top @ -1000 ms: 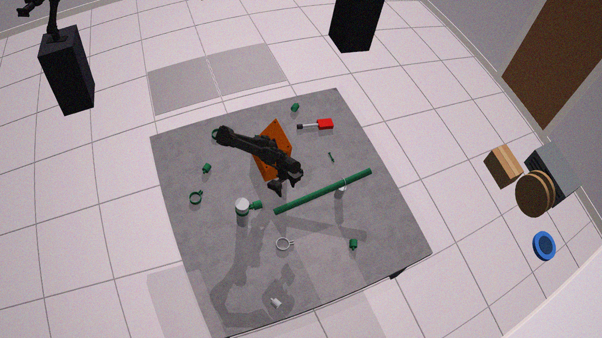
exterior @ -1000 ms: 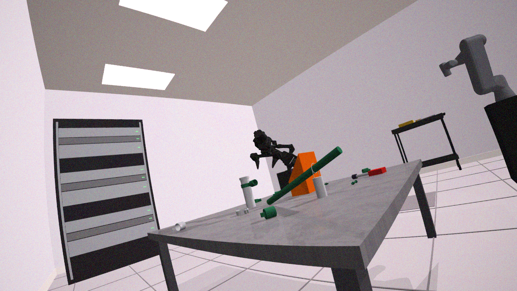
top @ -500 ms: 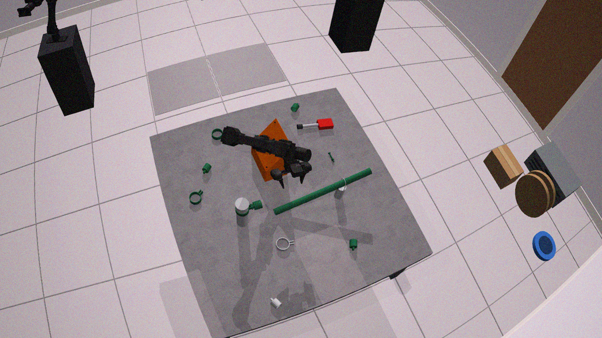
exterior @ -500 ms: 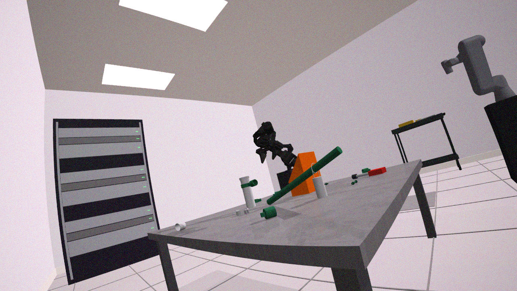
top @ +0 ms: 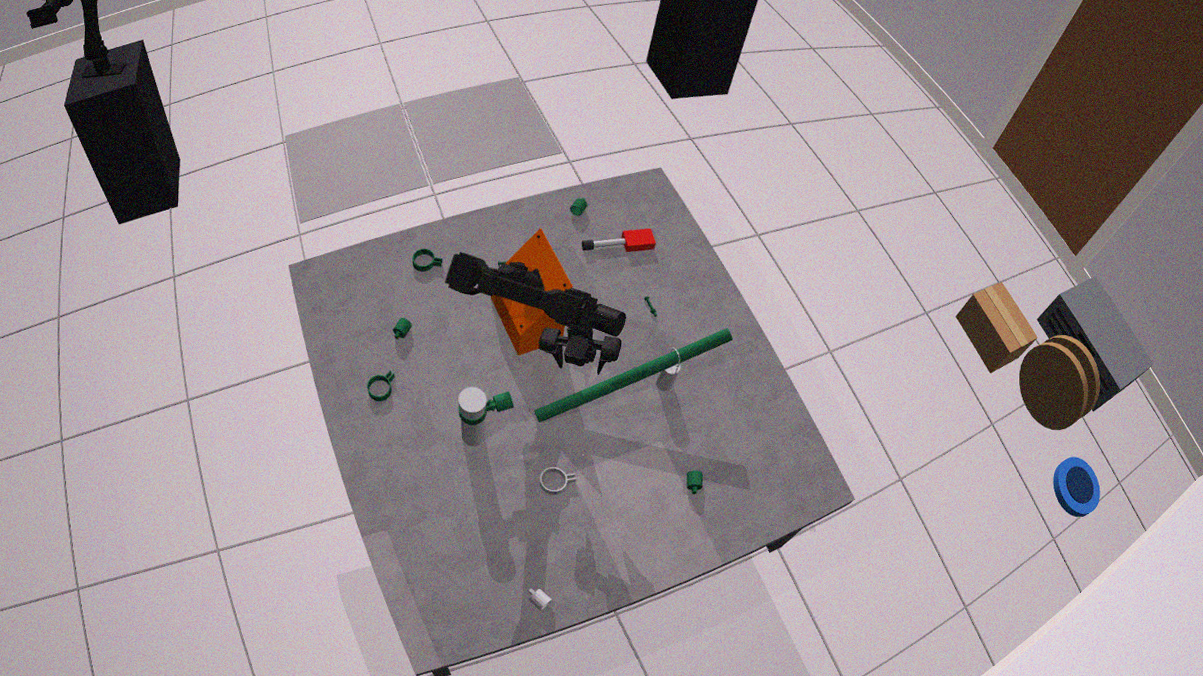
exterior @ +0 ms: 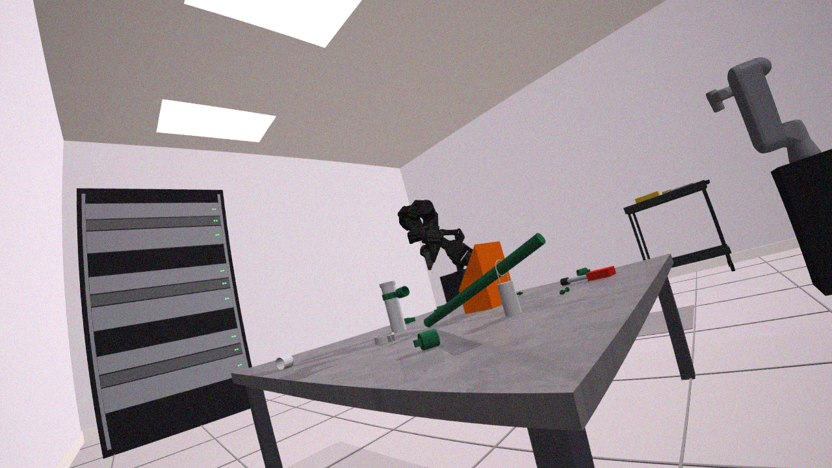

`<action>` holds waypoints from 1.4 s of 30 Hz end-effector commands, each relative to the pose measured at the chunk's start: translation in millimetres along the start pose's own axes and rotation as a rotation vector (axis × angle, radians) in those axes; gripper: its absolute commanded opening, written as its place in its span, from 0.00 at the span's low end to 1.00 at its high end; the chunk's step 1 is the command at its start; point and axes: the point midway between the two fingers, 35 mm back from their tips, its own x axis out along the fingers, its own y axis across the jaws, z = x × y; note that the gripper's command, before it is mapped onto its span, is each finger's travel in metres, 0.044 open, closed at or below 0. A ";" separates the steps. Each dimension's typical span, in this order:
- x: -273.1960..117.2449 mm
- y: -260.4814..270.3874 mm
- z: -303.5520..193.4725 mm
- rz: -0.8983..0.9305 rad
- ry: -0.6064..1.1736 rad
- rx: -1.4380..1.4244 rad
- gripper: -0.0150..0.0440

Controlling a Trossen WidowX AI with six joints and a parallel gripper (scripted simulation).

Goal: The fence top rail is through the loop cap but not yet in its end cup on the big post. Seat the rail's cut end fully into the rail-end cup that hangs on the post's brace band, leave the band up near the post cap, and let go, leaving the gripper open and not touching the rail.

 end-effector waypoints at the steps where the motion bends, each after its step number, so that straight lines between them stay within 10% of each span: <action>1: 31.4 10.0 -16.1 -0.120 0.113 0.484 1.00; 8: 63.5 15.7 -37.9 -0.299 0.164 0.963 1.00; 42: 114.9 5.9 -52.1 -0.300 0.162 0.963 1.00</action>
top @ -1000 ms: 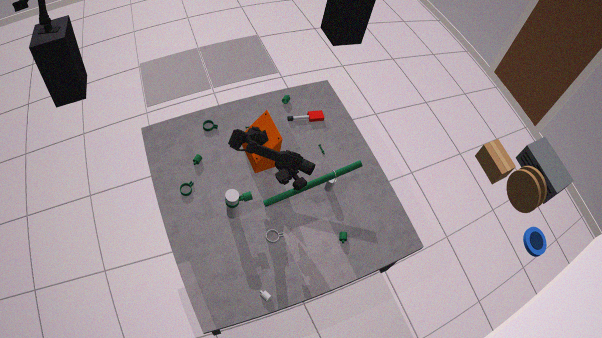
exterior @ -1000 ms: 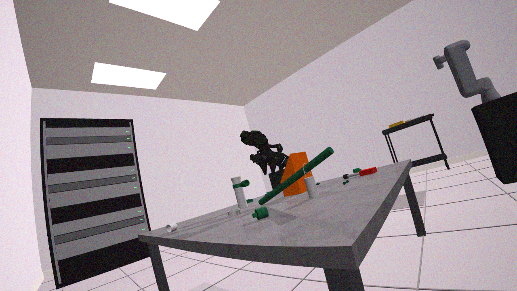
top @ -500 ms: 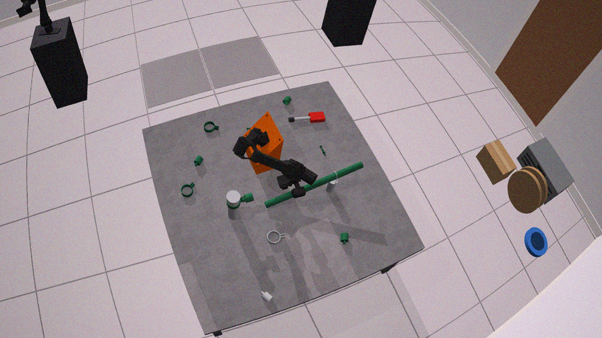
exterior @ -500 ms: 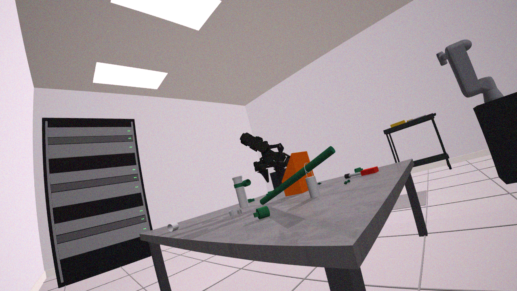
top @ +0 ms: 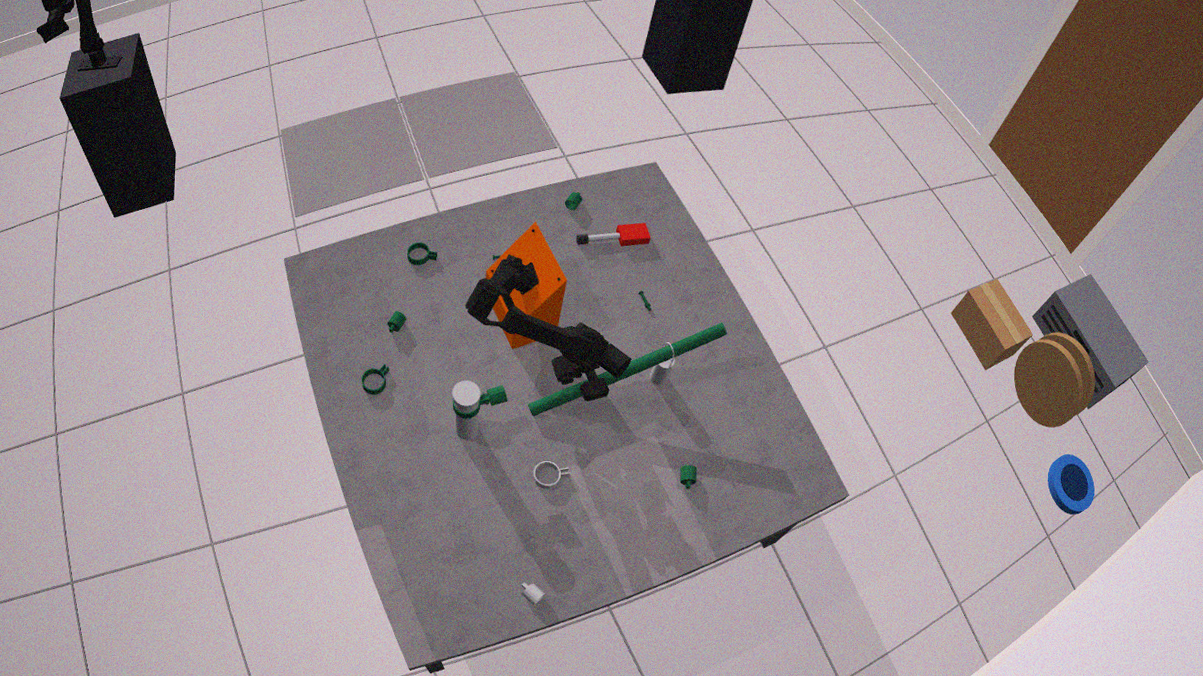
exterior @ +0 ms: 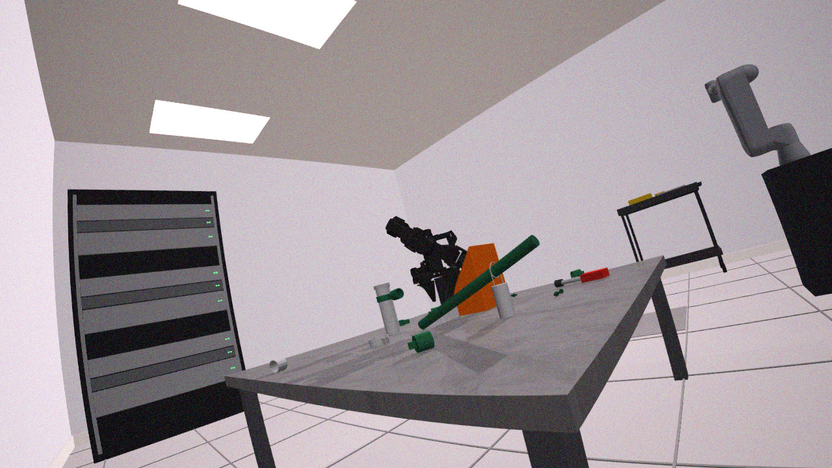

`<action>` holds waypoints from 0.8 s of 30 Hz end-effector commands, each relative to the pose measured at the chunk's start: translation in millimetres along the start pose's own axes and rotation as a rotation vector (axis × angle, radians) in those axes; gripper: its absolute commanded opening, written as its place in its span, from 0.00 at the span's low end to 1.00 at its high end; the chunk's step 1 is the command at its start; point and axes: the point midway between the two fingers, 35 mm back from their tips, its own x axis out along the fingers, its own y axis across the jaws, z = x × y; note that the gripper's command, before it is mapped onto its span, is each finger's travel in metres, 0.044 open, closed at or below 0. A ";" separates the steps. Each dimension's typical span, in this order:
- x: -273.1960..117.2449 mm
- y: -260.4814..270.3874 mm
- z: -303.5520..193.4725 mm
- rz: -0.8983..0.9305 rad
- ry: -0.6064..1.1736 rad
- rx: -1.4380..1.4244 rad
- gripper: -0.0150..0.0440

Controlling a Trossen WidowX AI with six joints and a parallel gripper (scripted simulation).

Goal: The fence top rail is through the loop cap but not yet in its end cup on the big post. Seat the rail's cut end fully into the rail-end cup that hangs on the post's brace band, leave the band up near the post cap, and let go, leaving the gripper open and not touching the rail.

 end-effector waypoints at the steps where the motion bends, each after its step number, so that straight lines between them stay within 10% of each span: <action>1: 5.9 -2.1 0.7 -0.004 -0.005 -0.008 1.00; 24: 43.7 -1.8 0.9 -0.004 -0.005 -0.009 1.00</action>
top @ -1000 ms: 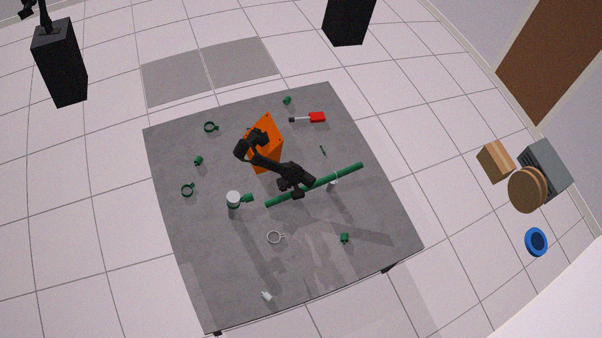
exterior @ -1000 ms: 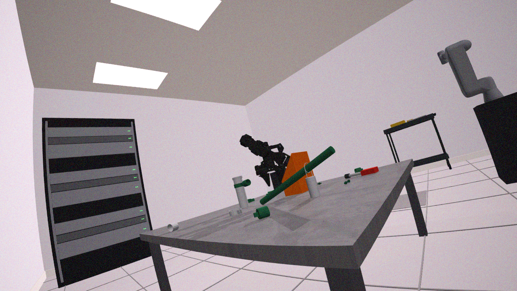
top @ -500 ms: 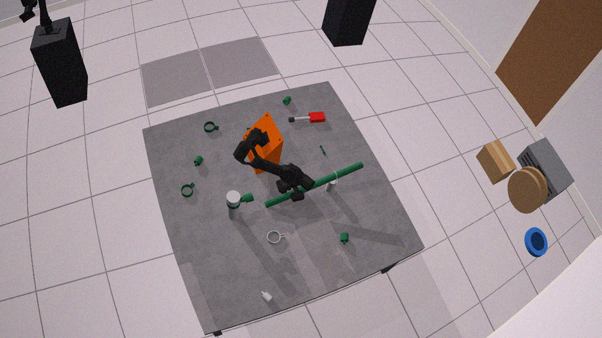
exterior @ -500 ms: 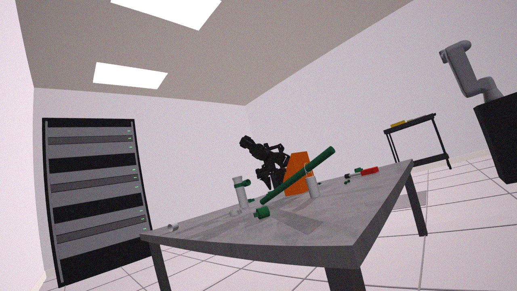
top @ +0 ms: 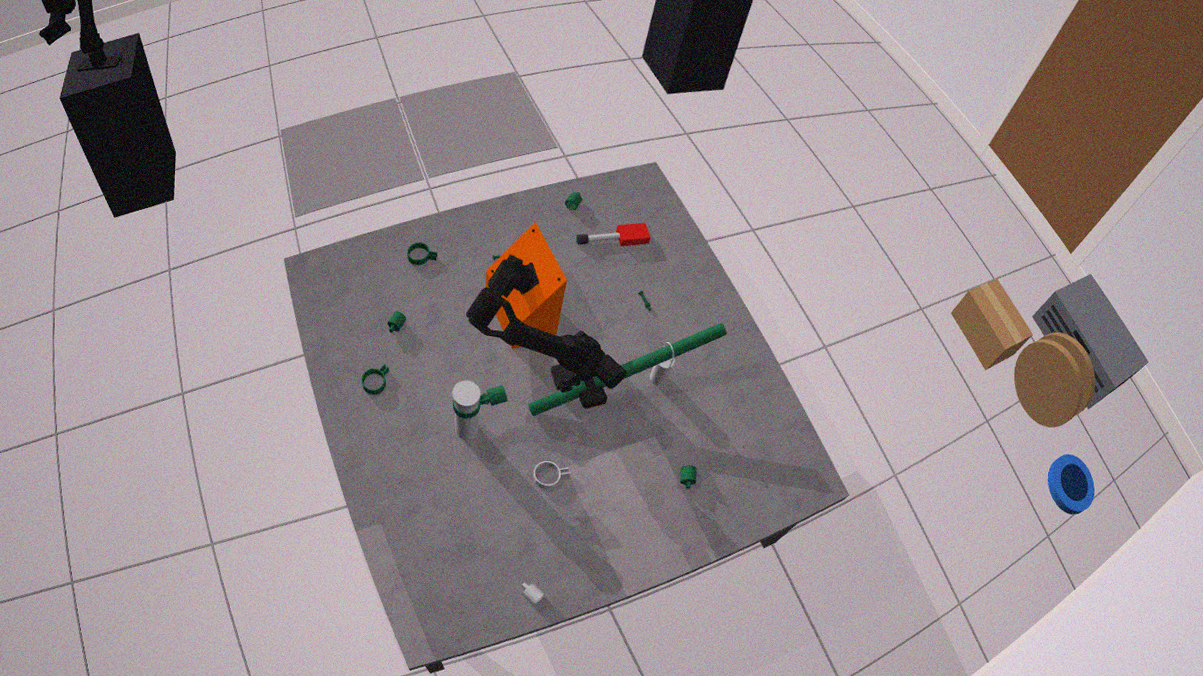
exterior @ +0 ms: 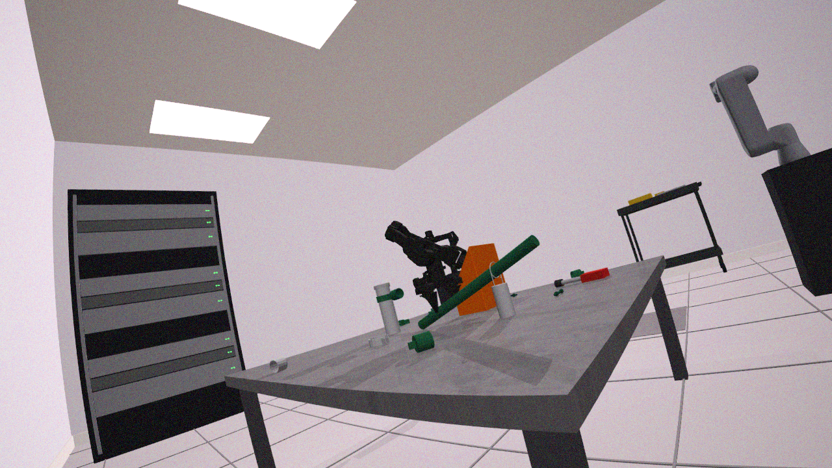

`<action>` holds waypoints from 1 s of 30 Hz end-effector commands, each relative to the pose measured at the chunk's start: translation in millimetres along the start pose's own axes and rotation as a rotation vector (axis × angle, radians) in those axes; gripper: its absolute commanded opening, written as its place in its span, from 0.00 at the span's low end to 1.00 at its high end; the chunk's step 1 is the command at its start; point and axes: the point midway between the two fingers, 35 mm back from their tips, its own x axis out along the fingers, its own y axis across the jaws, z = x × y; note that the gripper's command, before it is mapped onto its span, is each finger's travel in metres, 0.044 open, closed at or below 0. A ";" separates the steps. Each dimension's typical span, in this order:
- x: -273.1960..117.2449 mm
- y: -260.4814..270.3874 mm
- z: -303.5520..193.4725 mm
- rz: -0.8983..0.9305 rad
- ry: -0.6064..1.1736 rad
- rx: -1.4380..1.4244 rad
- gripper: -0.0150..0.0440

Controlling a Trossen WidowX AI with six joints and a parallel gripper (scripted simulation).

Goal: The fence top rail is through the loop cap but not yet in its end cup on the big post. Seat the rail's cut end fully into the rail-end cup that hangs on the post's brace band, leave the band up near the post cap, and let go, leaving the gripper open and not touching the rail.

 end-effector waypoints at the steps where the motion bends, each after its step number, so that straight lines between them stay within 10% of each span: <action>1: 8.1 -3.8 1.2 -0.007 -0.007 -0.010 1.00; 12: 23.1 -5.2 2.4 -0.007 -0.010 -0.010 1.00; 19: 23.1 -5.2 2.4 -0.007 -0.010 -0.010 0.69; 30: 23.1 -5.2 2.4 -0.007 -0.010 -0.010 0.56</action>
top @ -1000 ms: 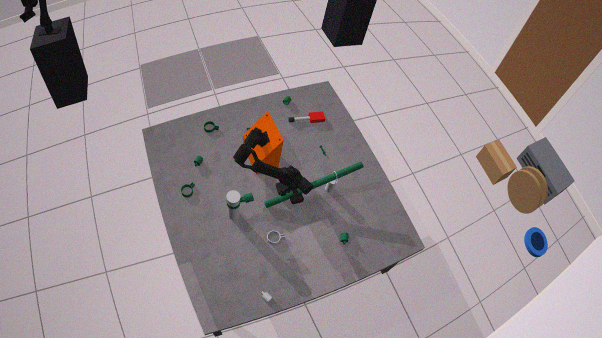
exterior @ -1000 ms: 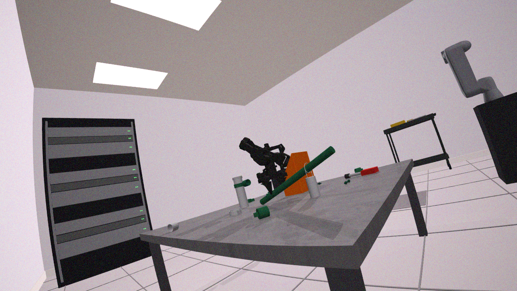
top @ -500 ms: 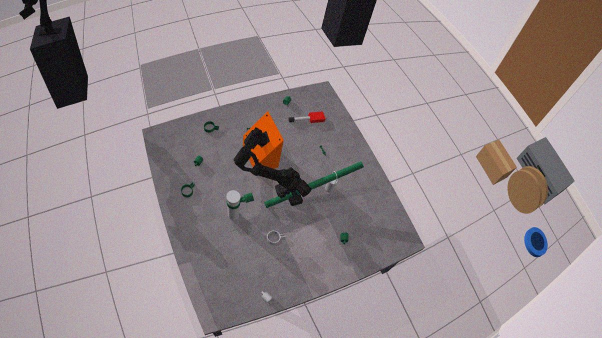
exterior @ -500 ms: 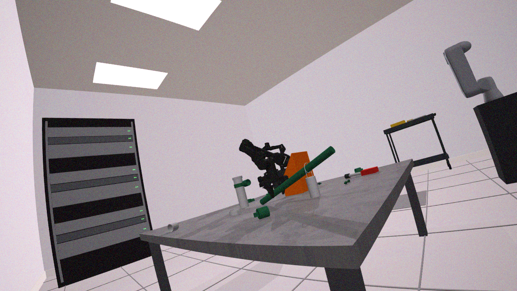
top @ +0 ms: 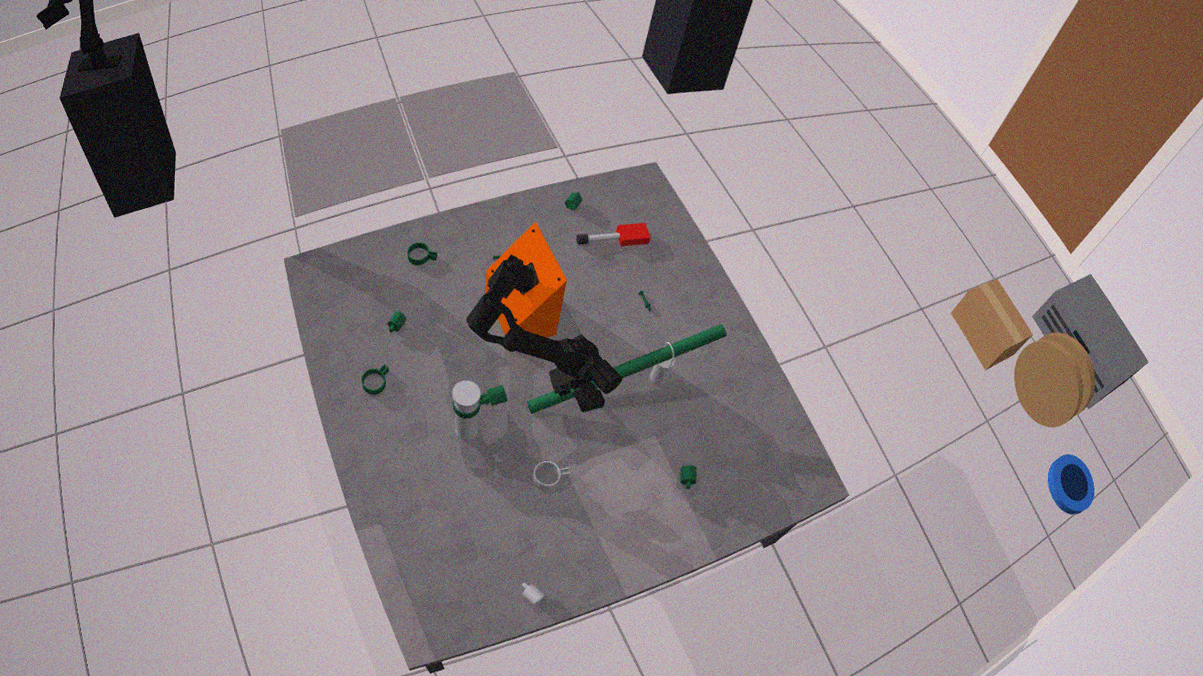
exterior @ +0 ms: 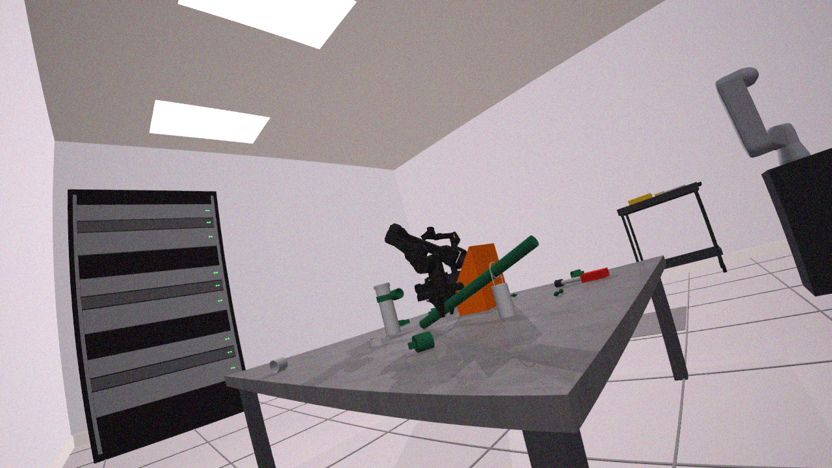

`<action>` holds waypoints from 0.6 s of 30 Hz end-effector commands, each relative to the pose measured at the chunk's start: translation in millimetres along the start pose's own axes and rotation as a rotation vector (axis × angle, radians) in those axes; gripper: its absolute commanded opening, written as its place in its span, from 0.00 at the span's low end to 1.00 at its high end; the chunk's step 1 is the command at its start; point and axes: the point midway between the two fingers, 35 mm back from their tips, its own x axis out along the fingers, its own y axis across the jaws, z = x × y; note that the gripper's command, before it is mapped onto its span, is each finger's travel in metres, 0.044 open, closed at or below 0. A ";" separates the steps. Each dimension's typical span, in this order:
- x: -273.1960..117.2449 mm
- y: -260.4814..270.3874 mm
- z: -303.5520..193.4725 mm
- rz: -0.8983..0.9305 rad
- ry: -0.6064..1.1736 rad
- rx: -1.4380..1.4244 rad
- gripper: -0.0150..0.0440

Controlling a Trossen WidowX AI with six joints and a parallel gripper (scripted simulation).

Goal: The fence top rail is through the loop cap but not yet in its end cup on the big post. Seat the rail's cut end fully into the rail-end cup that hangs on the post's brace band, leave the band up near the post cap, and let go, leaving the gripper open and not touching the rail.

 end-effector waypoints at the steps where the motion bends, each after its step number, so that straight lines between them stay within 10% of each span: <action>1: 0.6 -2.0 -0.4 -0.005 0.002 -0.008 0.55; 18: -8.8 -0.3 2.3 -0.013 -0.016 -0.009 0.25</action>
